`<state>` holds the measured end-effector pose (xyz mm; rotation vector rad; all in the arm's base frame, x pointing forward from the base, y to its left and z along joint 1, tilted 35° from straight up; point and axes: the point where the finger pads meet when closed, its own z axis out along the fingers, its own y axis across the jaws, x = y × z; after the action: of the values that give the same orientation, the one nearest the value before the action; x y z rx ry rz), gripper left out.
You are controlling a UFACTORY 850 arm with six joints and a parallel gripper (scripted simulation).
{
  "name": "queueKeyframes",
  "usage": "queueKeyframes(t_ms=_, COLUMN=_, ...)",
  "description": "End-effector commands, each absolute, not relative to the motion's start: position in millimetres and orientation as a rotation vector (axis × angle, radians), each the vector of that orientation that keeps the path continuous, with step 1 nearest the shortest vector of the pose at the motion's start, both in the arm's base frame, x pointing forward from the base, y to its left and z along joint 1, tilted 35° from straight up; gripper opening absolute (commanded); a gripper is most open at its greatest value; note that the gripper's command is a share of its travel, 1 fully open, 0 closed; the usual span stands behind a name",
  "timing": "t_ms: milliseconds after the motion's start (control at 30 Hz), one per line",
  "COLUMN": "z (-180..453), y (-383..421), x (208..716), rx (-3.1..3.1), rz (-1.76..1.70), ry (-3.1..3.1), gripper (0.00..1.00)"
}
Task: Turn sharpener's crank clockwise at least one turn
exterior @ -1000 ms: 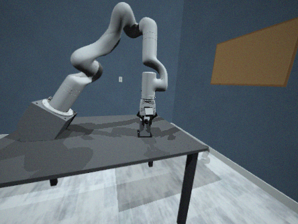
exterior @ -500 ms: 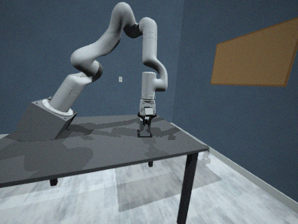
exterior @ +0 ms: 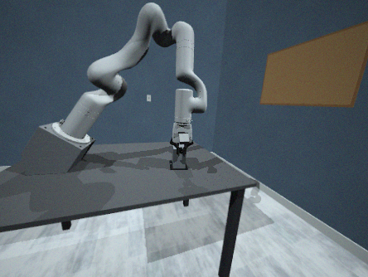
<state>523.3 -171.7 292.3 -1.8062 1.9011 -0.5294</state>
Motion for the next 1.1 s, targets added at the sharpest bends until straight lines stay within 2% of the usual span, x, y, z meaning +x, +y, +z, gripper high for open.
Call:
queueKeyframes(t_ms=0, z=293.1, y=-172.0, x=523.7, rx=-1.806, rz=-0.531, ry=1.900, gripper=0.00)
queueKeyframes(t_ms=1067, z=297.2, y=-172.5, x=530.9, rx=-1.806, rz=-0.531, ry=1.900, gripper=0.00)
